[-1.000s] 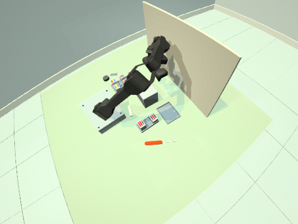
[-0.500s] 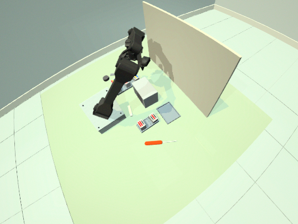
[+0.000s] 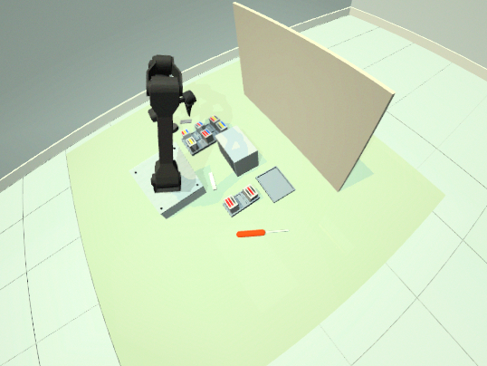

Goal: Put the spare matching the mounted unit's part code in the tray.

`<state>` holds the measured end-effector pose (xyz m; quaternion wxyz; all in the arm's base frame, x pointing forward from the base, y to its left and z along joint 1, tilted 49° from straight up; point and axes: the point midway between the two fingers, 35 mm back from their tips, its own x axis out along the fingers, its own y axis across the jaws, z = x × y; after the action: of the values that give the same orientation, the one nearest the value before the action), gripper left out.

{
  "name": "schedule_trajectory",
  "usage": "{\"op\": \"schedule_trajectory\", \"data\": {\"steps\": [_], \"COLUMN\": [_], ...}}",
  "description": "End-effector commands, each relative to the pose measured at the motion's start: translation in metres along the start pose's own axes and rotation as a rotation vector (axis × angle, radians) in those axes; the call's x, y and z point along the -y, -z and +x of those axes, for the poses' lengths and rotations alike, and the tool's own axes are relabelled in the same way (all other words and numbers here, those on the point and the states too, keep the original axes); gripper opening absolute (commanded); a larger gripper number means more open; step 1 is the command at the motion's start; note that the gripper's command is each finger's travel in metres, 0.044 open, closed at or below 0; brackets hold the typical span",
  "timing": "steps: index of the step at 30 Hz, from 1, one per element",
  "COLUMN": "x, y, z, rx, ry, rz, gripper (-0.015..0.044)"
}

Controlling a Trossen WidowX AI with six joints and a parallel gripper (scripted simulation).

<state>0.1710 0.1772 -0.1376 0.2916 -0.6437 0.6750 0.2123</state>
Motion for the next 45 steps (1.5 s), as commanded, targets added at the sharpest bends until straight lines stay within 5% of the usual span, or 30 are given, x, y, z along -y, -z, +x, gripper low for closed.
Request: {"op": "schedule_trajectory", "data": {"steps": [1,6,45], "x": [-0.002,0.0,0.003], "y": [-0.002,-0.009,-0.011], "z": [0.005,0.04,0.089], "rx": [0.005,0.005,0.004], "ry": [-0.009,-0.008,-0.007], "rz": [-0.021,-0.02,-0.02], "gripper": [0.0414,0.03,0.03]}}
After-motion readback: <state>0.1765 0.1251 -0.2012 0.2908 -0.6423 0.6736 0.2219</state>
